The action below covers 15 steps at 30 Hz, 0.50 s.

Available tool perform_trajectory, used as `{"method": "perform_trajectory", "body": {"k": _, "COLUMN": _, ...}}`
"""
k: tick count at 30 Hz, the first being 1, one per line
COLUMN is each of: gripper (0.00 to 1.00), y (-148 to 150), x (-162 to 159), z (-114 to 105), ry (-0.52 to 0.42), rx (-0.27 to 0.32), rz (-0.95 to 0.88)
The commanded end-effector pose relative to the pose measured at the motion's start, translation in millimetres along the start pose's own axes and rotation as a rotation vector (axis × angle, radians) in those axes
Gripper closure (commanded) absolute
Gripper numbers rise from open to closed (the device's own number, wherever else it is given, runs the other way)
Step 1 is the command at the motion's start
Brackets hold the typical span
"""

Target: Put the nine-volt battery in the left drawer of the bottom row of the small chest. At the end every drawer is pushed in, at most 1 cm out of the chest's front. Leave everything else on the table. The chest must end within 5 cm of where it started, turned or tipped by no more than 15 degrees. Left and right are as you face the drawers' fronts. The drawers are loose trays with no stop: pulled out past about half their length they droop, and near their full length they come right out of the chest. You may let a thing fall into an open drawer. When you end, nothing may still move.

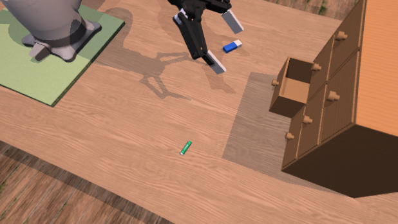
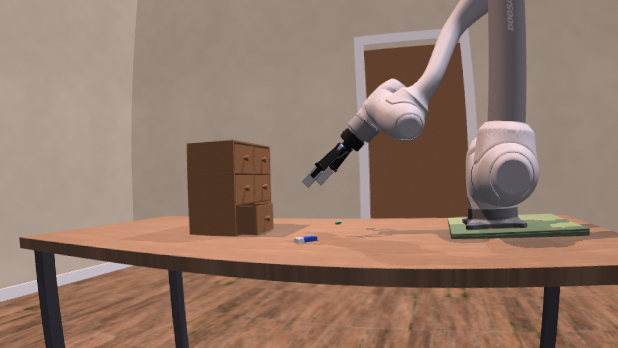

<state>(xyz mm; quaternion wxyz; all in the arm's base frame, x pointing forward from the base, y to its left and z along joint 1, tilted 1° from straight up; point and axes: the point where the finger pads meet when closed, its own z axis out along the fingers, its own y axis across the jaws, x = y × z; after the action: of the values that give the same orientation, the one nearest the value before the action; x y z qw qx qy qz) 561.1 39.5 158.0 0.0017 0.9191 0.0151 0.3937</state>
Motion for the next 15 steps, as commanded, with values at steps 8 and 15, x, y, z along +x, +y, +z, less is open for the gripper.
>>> {"method": "perform_trajectory", "body": {"k": 8, "gripper": 0.00, "y": -1.4, "x": 1.1, "z": -0.9, "ry": -0.038, "rx": 0.035, "rz": 0.000}}
{"method": "perform_trajectory", "body": {"k": 15, "gripper": 0.00, "y": 2.4, "x": 0.3, "z": -1.4, "ry": -0.061, "rx": 0.023, "rz": 0.000}}
